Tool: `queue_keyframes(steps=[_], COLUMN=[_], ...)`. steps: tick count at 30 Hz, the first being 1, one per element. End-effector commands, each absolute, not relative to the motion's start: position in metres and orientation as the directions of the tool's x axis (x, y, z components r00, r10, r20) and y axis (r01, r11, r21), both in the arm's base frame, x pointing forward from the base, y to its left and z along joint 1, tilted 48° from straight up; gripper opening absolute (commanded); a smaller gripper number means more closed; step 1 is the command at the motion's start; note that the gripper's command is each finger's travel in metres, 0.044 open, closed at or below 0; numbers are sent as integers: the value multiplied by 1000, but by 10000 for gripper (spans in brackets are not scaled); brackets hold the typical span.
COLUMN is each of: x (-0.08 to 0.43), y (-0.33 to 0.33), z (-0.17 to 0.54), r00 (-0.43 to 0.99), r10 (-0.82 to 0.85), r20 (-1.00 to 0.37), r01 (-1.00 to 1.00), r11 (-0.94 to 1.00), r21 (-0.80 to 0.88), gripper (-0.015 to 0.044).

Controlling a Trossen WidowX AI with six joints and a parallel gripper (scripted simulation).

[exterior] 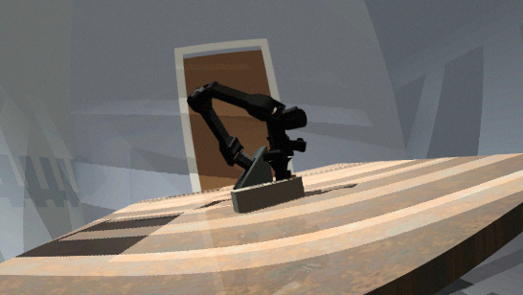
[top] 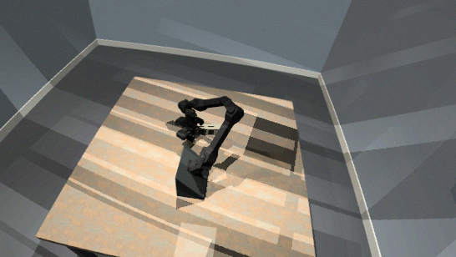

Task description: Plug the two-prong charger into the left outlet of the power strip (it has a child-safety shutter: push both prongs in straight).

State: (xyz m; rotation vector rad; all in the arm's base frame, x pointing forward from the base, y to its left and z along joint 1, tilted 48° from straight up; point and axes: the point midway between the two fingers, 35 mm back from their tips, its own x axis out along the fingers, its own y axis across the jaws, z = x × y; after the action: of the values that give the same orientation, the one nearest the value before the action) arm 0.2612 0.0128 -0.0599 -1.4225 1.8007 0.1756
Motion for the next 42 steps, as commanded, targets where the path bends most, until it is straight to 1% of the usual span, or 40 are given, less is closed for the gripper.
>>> queue_keyframes(steps=[1,19,35,42], x=[260,250,237,243], y=[7,-24,-51,-51], z=[-56,-40,-27,-27], r00=[-29,-48,-66,-66], r10=[-750,-745,-743,-743], r20=[-661,-666,-666,-666], r01=[-827,-561,-256,-248], r11=[390,572,658,659], r21=[-406,-599,-708,-710], gripper=[0,0,0,0])
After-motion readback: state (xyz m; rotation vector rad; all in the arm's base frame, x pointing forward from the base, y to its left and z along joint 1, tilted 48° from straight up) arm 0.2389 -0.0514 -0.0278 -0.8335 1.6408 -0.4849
